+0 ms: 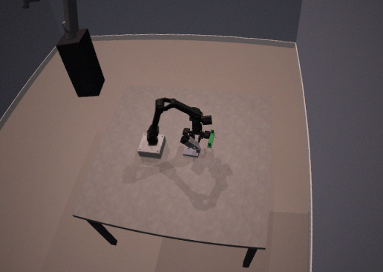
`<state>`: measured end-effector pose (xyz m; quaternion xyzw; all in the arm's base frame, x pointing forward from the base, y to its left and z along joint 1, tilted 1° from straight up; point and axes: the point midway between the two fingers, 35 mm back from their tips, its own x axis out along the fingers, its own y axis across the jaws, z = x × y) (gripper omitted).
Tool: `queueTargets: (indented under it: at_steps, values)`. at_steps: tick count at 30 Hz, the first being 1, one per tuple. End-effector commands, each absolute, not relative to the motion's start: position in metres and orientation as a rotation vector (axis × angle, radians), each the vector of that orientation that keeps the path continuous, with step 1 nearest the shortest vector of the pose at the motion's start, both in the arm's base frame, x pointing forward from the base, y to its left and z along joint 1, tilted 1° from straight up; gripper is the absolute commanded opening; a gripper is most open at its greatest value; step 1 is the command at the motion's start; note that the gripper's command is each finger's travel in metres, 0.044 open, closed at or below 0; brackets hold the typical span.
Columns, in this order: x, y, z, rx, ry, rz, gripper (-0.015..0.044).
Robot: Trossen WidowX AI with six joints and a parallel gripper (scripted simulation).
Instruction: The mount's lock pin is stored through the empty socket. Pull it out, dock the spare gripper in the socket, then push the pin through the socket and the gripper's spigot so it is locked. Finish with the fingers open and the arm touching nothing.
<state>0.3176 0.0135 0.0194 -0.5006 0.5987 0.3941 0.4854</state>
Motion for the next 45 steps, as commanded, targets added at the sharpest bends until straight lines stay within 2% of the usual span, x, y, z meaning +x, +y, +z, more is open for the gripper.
queueTargets:
  at_steps: [1,45]
  values:
    - [0.318,0.014,0.019,-1.219,1.457,0.958,0.02]
    - [0.313,0.059,0.077,-1.229,1.5,0.991,0.02]
